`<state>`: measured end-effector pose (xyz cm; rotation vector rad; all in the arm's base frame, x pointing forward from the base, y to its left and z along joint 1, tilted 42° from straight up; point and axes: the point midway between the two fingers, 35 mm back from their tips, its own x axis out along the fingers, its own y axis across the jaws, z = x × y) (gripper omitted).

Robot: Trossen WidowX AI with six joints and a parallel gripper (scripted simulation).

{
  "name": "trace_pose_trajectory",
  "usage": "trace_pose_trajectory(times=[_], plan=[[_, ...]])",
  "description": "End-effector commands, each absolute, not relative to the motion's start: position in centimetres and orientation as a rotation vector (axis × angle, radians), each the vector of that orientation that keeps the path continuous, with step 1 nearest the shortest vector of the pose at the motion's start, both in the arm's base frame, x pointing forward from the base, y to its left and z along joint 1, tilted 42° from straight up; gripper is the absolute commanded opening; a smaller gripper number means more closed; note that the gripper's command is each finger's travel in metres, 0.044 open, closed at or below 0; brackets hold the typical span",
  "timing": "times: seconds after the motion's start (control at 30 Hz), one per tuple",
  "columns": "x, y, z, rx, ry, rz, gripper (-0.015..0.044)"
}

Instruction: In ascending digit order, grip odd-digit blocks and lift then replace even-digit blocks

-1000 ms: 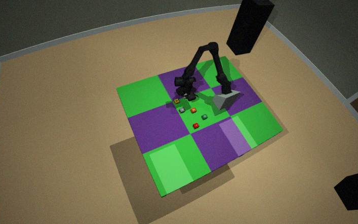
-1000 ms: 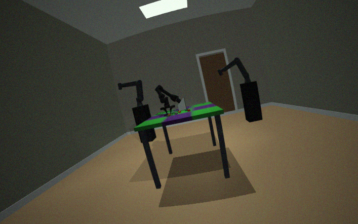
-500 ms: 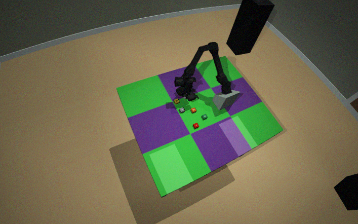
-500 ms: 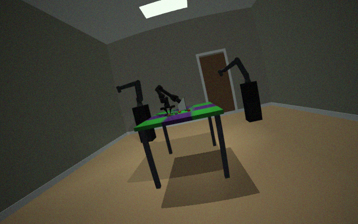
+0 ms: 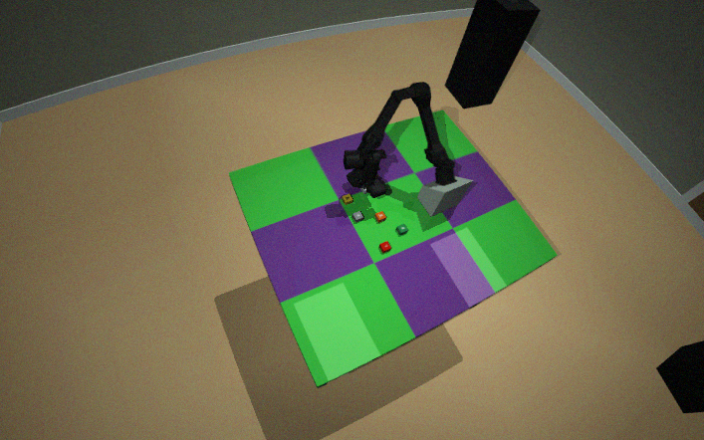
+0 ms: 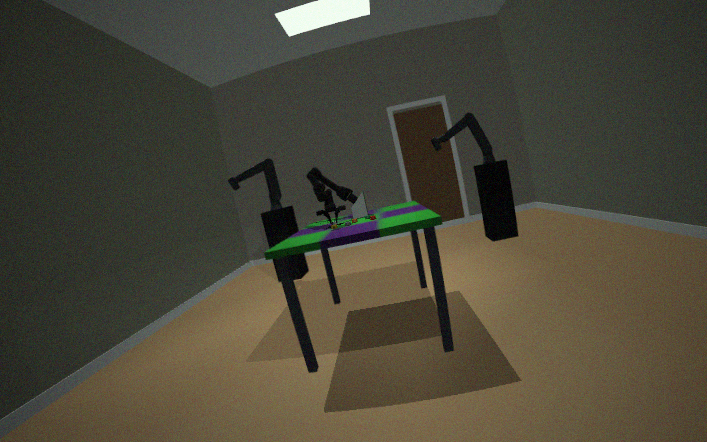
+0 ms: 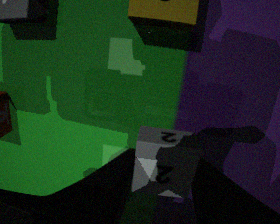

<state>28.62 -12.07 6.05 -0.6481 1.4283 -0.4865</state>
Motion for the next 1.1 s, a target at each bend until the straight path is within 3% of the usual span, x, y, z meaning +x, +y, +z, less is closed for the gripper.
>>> trace_pose_trajectory(times=[0.0, 1.07], plan=[[28.7, -12.0, 6.4, -0.641, 1.42, -0.495, 0.012], [28.8, -13.0, 5.3, -0.641, 1.42, -0.495, 0.012]])
